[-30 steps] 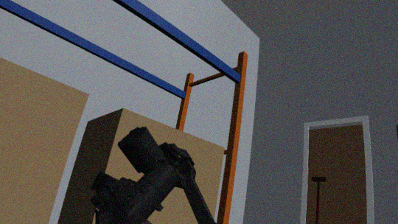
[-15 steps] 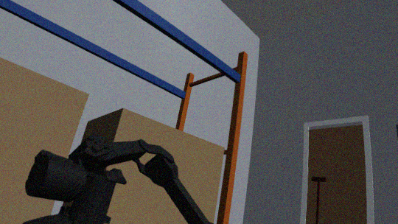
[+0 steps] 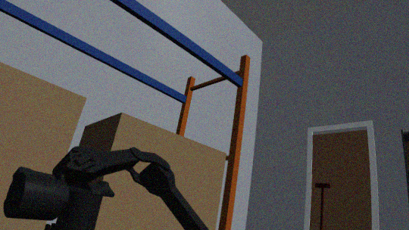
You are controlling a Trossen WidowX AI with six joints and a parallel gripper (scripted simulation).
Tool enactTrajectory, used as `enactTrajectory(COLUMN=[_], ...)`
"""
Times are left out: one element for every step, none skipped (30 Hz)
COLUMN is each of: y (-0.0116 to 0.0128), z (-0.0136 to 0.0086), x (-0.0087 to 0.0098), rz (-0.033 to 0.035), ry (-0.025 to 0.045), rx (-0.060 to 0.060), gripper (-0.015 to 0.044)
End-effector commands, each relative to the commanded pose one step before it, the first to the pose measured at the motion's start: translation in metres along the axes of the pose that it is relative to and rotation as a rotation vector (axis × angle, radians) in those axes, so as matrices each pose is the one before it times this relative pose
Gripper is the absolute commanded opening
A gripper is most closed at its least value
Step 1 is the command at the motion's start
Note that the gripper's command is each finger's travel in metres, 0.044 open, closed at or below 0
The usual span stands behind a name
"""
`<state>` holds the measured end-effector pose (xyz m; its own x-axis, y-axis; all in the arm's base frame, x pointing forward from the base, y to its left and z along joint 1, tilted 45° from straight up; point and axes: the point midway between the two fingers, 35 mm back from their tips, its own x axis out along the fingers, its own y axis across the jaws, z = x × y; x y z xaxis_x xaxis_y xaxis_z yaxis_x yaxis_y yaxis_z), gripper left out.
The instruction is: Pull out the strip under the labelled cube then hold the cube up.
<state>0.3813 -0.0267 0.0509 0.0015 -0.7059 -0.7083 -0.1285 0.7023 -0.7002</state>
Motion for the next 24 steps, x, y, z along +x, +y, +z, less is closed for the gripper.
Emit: enactTrajectory(y=[0.00245,0.00002,0.00002,0.00002,0.00001,0.00001,0.00001,0.00001,0.0,-0.00002,-0.00002,-0.00003,-0.00003,-0.00003,-0.00003,-0.00003,-0.00003,-0.00003,-0.00003,-0.00003,-0.00003,-0.00003,-0.00004,-0.00003], z=[-0.00026,0.00019,0.00019,0.00018,0.00017,0.00016,0.00015,0.00014,0.00013,0.00017,0.00016,0.00015,0.00014,0.00012,0.00012,0.0001,0.00009,0.00007,0.00006,0.00004,0.00003,0.00001,0.0,-0.00003], x=[0.00765,0.00165,0.00165,0.00165,0.00165,0.00164,0.00164,0.00164,0.00164,0.00164,0.00164,0.00164,0.00164,0.00163,0.00164,0.00163,0.00163,0.00163,0.00163,0.00163,0.00163,0.00163,0.00163,0.00163], rz=[0.00146,0.0,-0.00001,-0.00002,-0.00003,-0.00004,-0.00004,-0.00005,-0.00006,-0.00007,-0.00008,-0.00009,-0.00009,-0.0001,-0.00011,-0.00012,-0.00013,-0.00014,-0.00015,-0.00015,-0.00016,-0.00017,-0.00018,-0.00019], ry=[0.00331,-0.00003,-0.00003,-0.00003,-0.00002,-0.00002,-0.00002,-0.00002,-0.00001,-0.00001,-0.00001,0.0,0.0,0.0,0.00001,0.00001,0.00001,0.00002,0.00002,0.00003,0.00003,0.00004,0.00004,0.00004], rx=[-0.0118,0.0,0.0,0.0,0.0,0.0,0.0,0.0,0.0,0.0,0.0,0.0,0.0,0.0,0.0,0.0,0.0,0.0,0.0,0.0,0.0,0.0,0.0,0.0], gripper=[0.0,0.0,0.0,0.0,0.0,0.0,0.0,0.0,0.0,0.0,0.0,0.0,0.0,0.0,0.0,0.0,0.0,0.0,0.0,0.0,0.0,0.0,0.0,0.0])
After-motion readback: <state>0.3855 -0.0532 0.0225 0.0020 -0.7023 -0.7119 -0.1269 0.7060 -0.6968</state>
